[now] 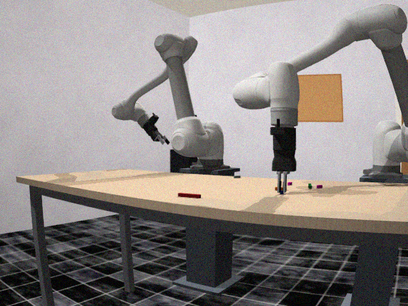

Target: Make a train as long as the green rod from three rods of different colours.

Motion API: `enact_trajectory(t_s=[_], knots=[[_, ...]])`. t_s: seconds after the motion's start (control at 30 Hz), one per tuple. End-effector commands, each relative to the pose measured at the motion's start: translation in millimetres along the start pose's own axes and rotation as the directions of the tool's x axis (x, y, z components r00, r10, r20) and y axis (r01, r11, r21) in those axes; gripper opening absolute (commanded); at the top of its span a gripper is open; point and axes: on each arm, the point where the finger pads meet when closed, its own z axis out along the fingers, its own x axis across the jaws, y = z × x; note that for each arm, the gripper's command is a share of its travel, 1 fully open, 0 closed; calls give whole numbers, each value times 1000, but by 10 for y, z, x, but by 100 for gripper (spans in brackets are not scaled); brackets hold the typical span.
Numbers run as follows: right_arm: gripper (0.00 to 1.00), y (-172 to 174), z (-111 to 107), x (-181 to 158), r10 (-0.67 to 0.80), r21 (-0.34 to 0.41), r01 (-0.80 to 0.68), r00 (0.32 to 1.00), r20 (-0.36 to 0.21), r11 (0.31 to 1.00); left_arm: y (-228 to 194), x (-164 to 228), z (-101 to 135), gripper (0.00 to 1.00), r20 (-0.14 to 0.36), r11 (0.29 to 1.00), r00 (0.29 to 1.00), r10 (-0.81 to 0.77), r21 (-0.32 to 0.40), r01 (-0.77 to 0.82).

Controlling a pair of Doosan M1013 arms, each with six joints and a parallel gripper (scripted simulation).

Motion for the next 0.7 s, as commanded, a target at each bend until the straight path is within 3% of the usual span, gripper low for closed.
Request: enact_trajectory(t_s=[0.0, 0.03, 0.1, 0.23, 0.37, 0.5, 0.67], knots=[[100, -3, 0, 21, -1, -7, 1, 1000, -11, 1000, -23, -21, 18, 24, -2, 1000, 1000, 1, 5, -1], [100, -3, 0, 21, -1, -7, 1, 1000, -11, 1000, -23, -21, 18, 30, -2, 1000, 1000, 1, 5, -1], [100, -3, 0, 21, -1, -7, 1, 1000, -11, 1000, -23, -21, 18, 30, -2, 1000, 1000, 1, 5, -1], [100, -3, 0, 21, -1, -7, 1, 1000, -11, 1000, -23, -21, 18, 42, -2, 1000, 1000, 1, 5, -1], [100, -3, 0, 21, -1, -7, 1, 1000, -11, 1000, -23, -21, 18, 42, -2, 1000, 1000, 1, 5, -1], [100, -3, 0, 21, -1, -7, 1, 1000, -11, 1000, -23, -21, 18, 54, -2, 1000, 1000, 1, 5, -1], [100, -3, 0, 21, -1, -7, 1, 1000, -11, 1000, -23, -21, 18, 54, -2, 1000, 1000, 1, 5, -1]])
